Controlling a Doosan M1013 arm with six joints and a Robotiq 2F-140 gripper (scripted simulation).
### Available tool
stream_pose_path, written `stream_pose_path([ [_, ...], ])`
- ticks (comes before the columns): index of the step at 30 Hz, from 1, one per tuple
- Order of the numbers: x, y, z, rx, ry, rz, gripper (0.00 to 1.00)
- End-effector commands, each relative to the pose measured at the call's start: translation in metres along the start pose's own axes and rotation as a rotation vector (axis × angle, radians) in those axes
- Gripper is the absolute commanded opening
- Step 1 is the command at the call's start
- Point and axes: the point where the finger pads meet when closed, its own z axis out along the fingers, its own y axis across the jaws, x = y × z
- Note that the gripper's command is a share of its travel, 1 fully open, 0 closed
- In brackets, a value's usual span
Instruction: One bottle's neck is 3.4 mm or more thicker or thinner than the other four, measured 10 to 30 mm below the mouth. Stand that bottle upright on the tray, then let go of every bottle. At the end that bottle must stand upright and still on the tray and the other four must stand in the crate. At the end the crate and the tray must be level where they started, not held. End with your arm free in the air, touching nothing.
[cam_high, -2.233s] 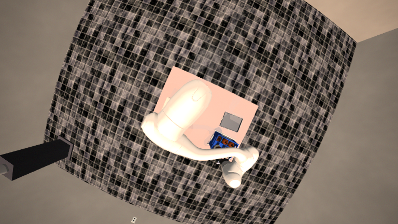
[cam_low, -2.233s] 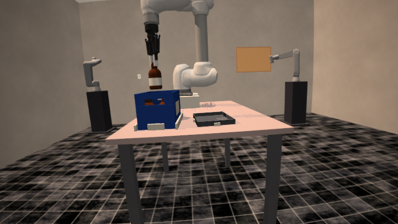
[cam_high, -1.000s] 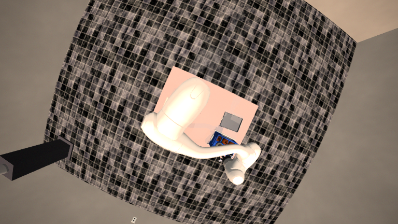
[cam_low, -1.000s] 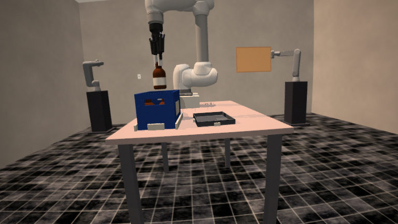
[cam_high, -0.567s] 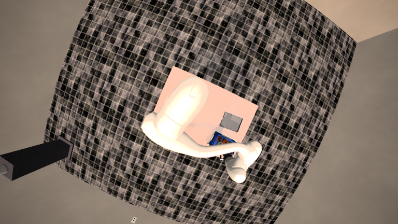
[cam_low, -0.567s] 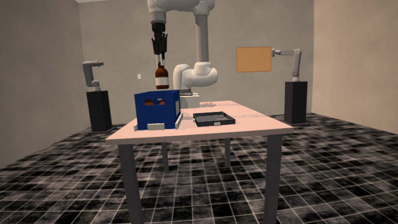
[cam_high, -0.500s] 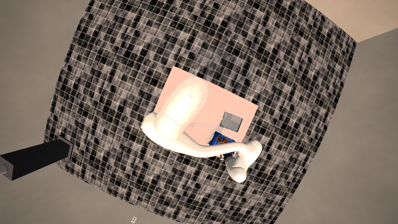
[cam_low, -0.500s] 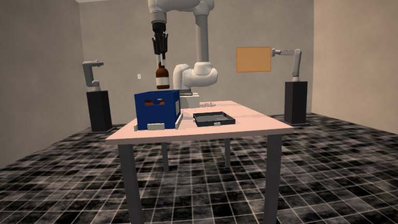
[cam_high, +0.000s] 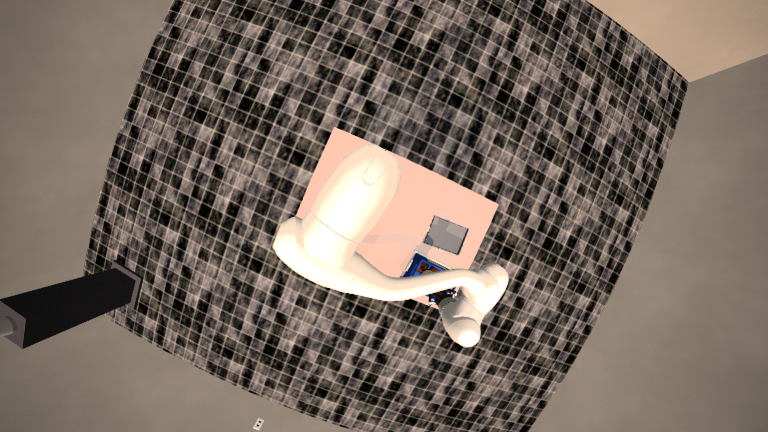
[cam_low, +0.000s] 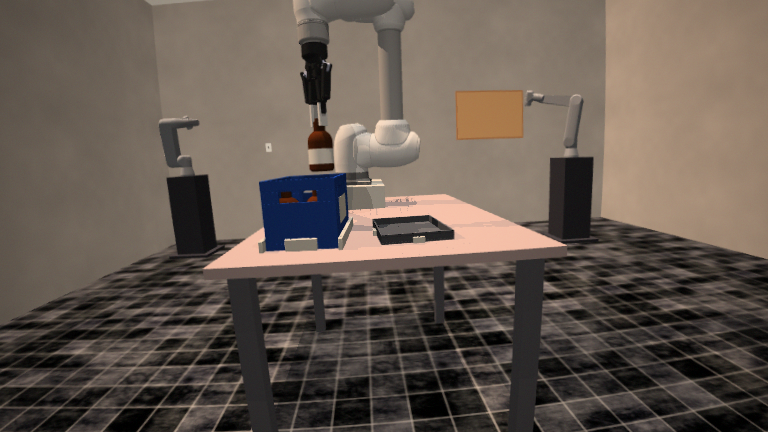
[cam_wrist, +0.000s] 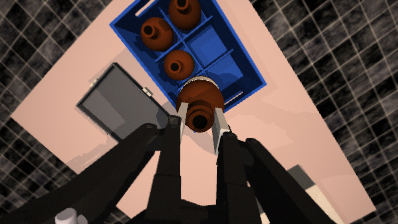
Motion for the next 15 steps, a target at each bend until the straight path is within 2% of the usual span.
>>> stream_pose_path([
  [1,-0.003,-0.005,0.0,0.0,0.0,0.0,0.0],
  [15,-0.016,-0.027,0.0,0.0,0.0,0.0,0.0],
])
